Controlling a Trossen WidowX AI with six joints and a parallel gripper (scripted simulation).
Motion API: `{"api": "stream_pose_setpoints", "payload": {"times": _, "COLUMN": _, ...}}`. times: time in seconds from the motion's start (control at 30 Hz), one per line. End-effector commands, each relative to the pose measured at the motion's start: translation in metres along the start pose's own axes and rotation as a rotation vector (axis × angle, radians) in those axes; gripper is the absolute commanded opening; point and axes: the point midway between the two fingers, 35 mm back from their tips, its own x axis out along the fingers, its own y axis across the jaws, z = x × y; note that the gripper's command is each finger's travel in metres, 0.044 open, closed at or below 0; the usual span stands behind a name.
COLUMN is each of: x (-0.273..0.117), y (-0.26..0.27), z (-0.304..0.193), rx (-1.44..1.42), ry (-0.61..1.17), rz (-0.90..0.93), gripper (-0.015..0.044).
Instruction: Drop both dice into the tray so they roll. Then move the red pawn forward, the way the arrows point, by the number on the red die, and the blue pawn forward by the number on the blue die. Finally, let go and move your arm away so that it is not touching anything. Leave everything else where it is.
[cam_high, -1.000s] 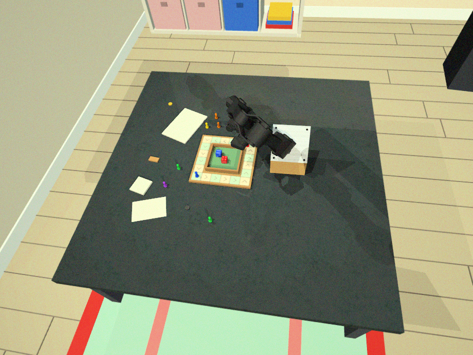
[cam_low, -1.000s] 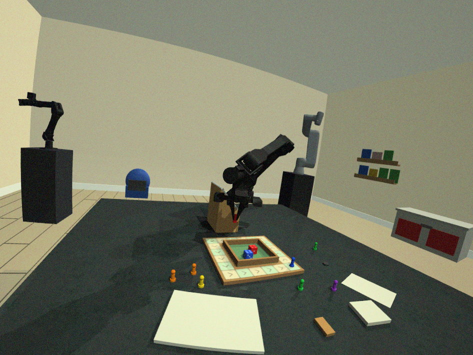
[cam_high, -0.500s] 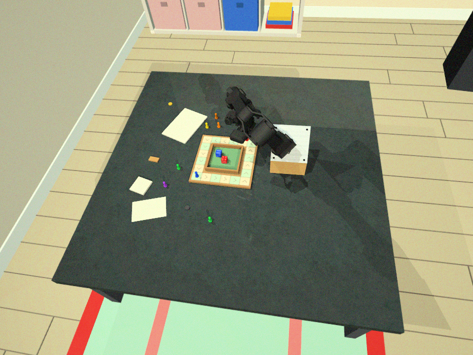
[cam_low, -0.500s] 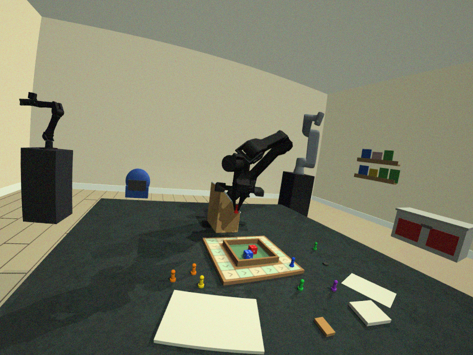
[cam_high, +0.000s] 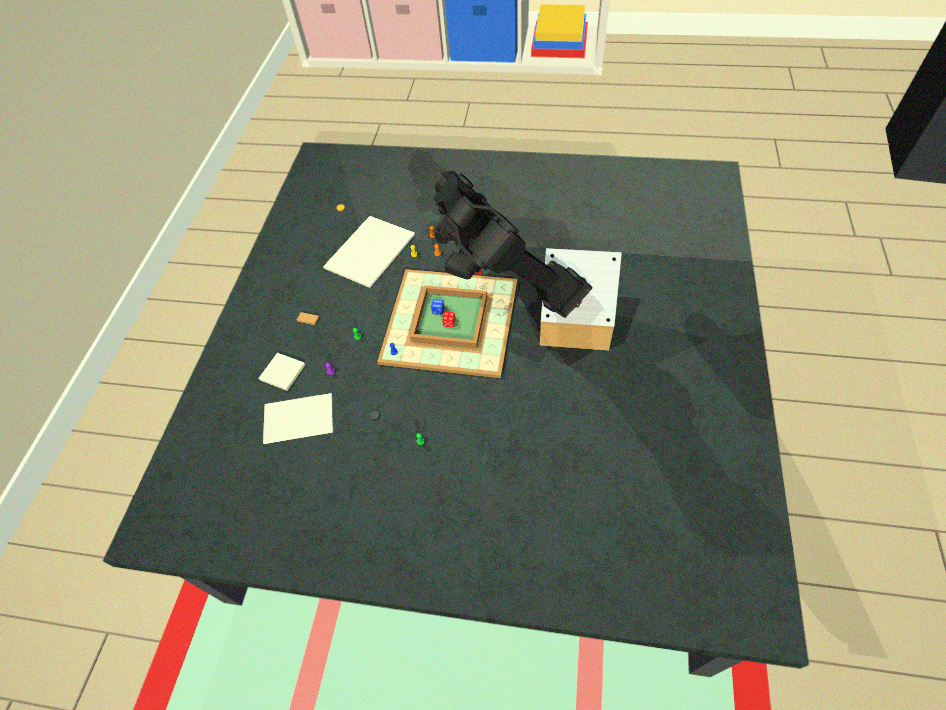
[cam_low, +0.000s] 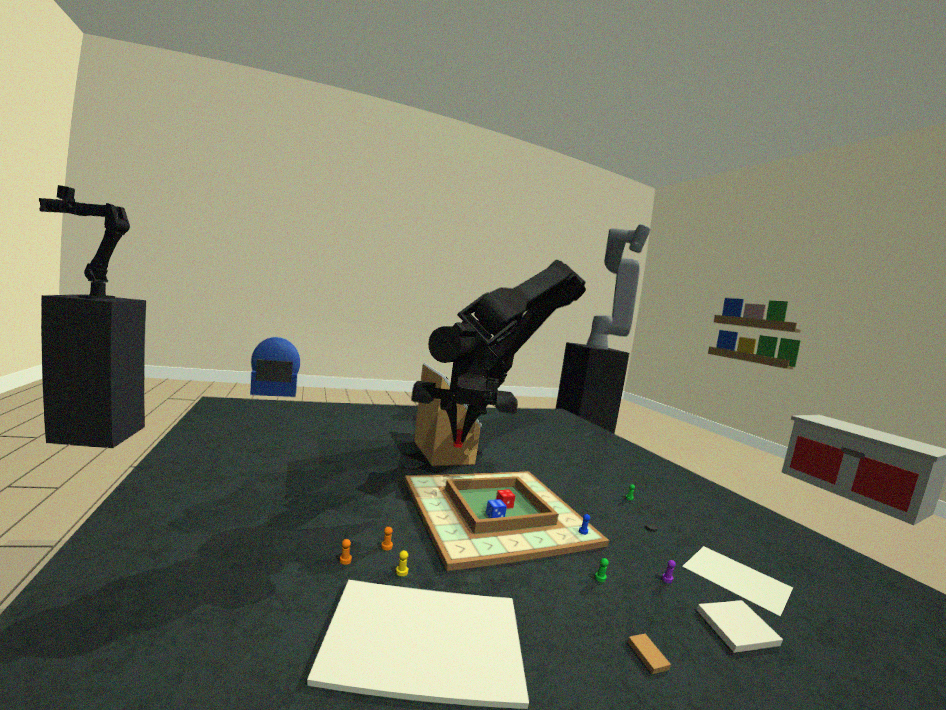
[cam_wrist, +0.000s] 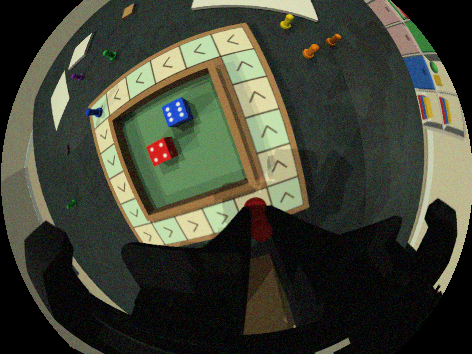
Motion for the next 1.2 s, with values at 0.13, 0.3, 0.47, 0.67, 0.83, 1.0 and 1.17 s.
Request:
{"api": "stream_pose_setpoints", "payload": {"times": 0.13, "x": 0.021, "y": -0.015, "z": 0.028, "rx": 0.002, "ry": -0.004, "rz": 0.004, "gripper": 0.0}}
{"api": "stream_pose_setpoints", "payload": {"times": 0.3, "x": 0.037, "y": -0.024, "z": 0.043, "rx": 0.001, "ry": -0.004, "rz": 0.005, "gripper": 0.0}}
{"api": "stream_pose_setpoints", "payload": {"times": 0.47, "x": 0.046, "y": -0.028, "z": 0.05, "rx": 0.0, "ry": -0.004, "rz": 0.007, "gripper": 0.0}}
{"api": "stream_pose_setpoints", "payload": {"times": 0.67, "x": 0.064, "y": -0.028, "z": 0.051, "rx": 0.0, "ry": -0.004, "rz": 0.007, "gripper": 0.0}}
{"api": "stream_pose_setpoints", "payload": {"times": 0.83, "x": 0.081, "y": -0.028, "z": 0.05, "rx": 0.0, "ry": -0.004, "rz": 0.008, "gripper": 0.0}}
{"api": "stream_pose_setpoints", "payload": {"times": 1.0, "x": 0.082, "y": -0.028, "z": 0.05, "rx": 0.0, "ry": -0.004, "rz": 0.008, "gripper": 0.0}}
{"api": "stream_pose_setpoints", "payload": {"times": 1.17, "x": 0.088, "y": -0.028, "z": 0.05, "rx": 0.0, "ry": -0.004, "rz": 0.008, "gripper": 0.0}}
